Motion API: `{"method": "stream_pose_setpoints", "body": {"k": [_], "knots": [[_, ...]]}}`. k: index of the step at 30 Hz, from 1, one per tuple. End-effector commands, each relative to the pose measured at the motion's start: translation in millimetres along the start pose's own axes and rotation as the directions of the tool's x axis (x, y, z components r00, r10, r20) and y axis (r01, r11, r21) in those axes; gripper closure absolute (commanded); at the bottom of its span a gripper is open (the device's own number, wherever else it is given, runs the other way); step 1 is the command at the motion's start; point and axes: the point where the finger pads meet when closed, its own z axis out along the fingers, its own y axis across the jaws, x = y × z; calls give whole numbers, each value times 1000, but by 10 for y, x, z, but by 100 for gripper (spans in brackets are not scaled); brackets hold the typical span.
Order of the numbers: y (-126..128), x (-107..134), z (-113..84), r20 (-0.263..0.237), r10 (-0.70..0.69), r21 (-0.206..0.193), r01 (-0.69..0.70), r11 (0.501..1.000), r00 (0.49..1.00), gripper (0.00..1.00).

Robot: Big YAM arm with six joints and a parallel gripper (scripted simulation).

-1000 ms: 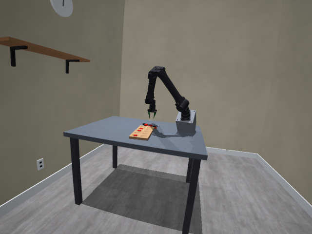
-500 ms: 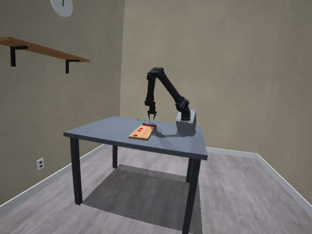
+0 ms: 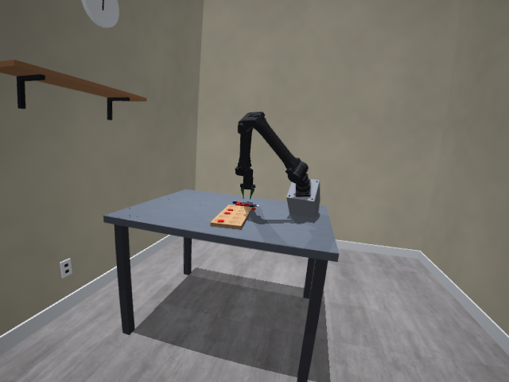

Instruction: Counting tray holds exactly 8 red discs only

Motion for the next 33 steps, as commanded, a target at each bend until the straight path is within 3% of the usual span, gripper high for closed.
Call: {"method": "stream_pose_setpoints", "body": {"k": [1,33], "knots": [[-13,8,134,-4,6,7,-6,1000,1000,54],[-11,10,407,-4,4,6,-4,1000,1000,54]]}}
